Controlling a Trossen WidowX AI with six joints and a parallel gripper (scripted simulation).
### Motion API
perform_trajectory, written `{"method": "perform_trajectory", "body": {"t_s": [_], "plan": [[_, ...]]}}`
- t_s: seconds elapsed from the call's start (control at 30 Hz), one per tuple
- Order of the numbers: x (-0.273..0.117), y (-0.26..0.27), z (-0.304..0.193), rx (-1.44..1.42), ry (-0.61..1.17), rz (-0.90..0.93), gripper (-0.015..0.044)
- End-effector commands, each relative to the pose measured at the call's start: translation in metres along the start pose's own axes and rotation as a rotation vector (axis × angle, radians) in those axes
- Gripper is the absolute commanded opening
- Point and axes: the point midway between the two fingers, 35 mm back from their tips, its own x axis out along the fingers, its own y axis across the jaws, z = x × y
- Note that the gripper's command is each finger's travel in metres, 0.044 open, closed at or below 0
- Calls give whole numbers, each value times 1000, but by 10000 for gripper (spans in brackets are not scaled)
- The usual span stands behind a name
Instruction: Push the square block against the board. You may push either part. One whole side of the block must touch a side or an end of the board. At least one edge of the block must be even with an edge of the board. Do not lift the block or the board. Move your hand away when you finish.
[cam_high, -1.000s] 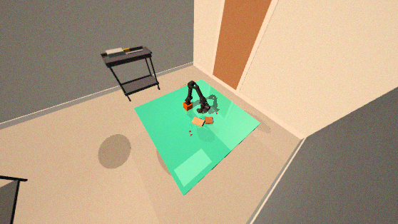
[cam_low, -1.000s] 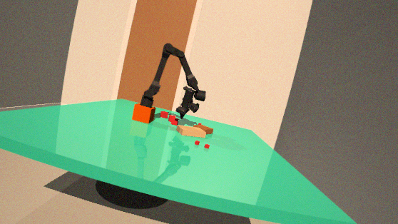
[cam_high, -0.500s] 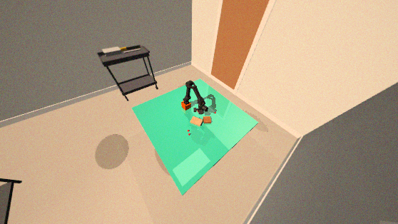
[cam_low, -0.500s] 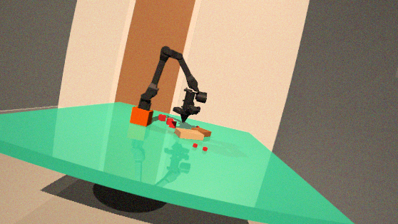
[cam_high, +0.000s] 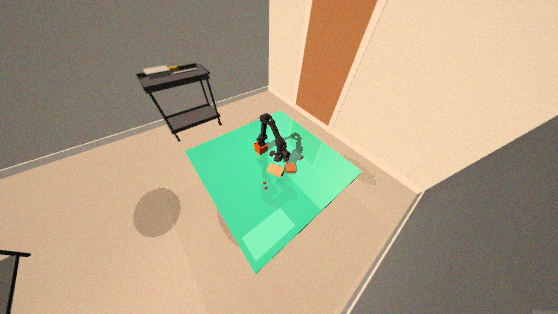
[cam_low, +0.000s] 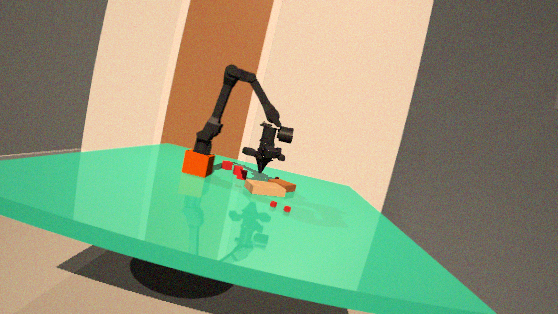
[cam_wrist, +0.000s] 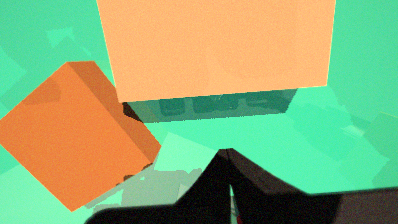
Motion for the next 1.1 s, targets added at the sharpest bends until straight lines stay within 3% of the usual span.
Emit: {"method": "perform_trajectory", "body": {"t_s": [0.0, 0.23, 1.07], "plan": [[-1, 1, 3, 28, -10, -1, 0], [54, 0, 4, 34, -11, -3, 0], [53, 1, 32, 33, -14, -3, 0]]}}
